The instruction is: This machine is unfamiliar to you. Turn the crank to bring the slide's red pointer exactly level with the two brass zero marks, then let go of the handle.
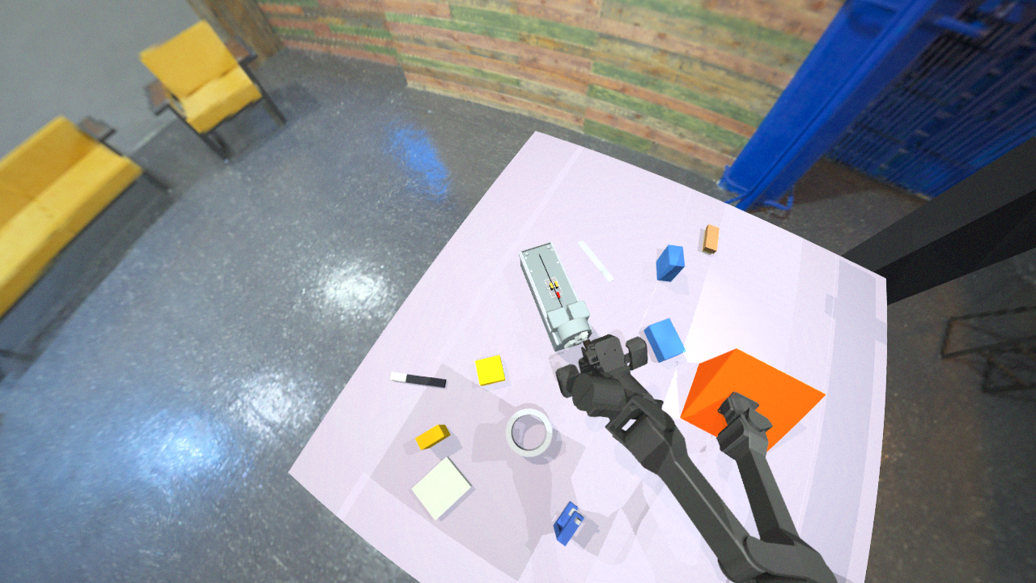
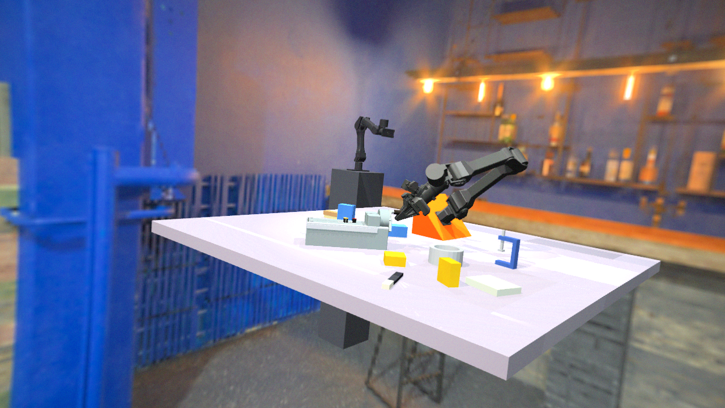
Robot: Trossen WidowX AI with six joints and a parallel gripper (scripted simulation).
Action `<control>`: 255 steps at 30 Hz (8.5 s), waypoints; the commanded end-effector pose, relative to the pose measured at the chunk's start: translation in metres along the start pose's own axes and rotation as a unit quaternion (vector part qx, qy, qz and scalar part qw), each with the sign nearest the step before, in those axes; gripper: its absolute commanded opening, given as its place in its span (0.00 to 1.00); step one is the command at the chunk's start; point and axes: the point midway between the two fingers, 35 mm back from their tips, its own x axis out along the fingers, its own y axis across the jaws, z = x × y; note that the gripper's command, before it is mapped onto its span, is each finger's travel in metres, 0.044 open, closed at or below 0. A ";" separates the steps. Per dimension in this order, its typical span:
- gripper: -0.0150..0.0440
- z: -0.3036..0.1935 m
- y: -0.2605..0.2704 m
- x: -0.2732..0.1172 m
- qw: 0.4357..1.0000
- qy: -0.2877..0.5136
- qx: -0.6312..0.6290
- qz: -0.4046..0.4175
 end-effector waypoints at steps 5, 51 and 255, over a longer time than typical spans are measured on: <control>0.25 -0.002 -0.009 0.002 1.000 0.002 0.003 -0.011; 0.25 -0.006 -0.015 0.007 1.000 0.002 0.003 -0.011; 1.00 0.139 -0.010 -0.014 0.985 0.043 -0.117 0.118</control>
